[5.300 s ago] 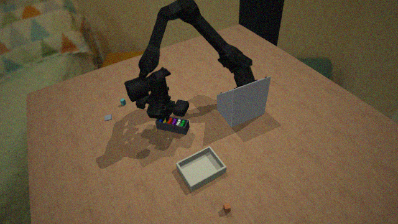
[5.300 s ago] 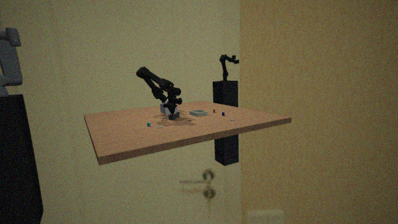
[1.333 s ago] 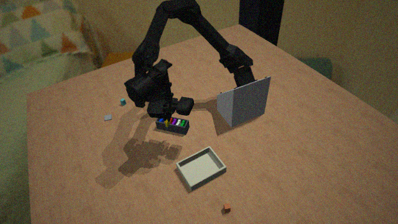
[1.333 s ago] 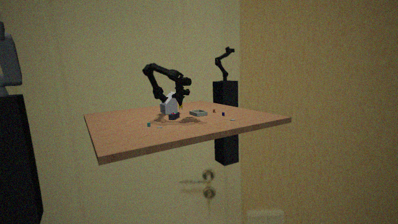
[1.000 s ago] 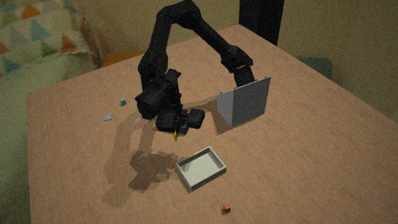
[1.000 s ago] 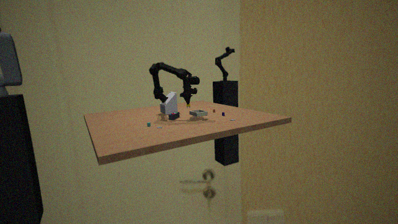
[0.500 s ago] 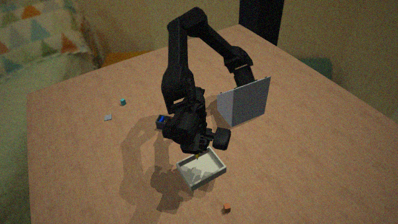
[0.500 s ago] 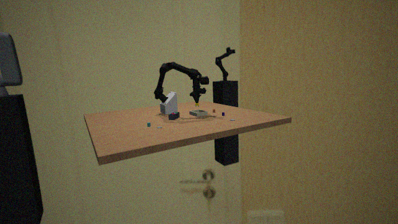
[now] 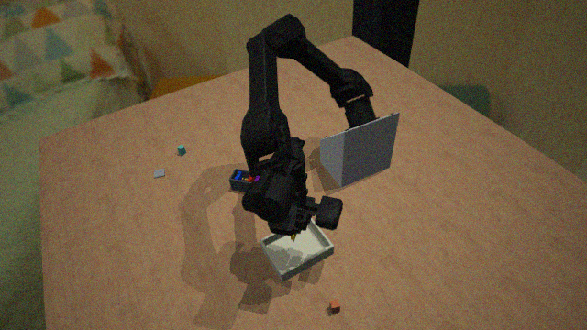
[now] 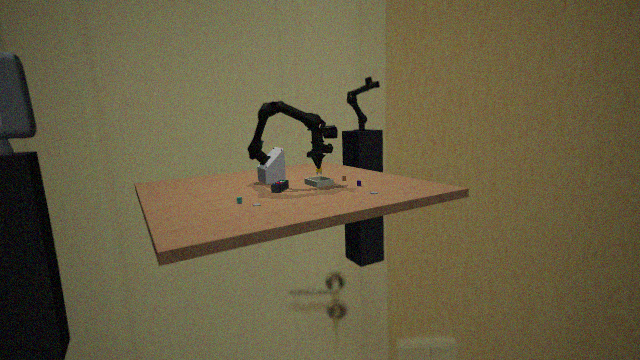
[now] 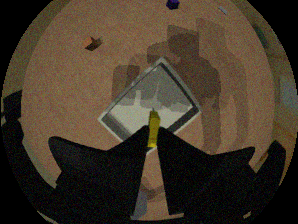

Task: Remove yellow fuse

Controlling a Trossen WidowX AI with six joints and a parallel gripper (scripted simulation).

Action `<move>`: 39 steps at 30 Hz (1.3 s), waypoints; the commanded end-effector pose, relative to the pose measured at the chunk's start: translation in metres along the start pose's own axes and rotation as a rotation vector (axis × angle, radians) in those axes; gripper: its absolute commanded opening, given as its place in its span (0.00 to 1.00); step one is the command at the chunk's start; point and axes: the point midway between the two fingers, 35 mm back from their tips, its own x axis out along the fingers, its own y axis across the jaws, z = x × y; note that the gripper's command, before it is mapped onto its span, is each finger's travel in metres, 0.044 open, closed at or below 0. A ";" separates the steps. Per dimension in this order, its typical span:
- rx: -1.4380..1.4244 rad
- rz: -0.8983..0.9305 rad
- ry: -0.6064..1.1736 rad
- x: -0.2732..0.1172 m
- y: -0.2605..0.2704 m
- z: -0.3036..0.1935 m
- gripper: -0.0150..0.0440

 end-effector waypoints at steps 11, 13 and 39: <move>-0.009 -0.005 0.012 0.025 0.000 -0.004 0.25; -0.009 -0.005 0.012 0.027 0.000 -0.004 0.25; -0.009 -0.004 0.011 -0.013 0.001 -0.003 0.81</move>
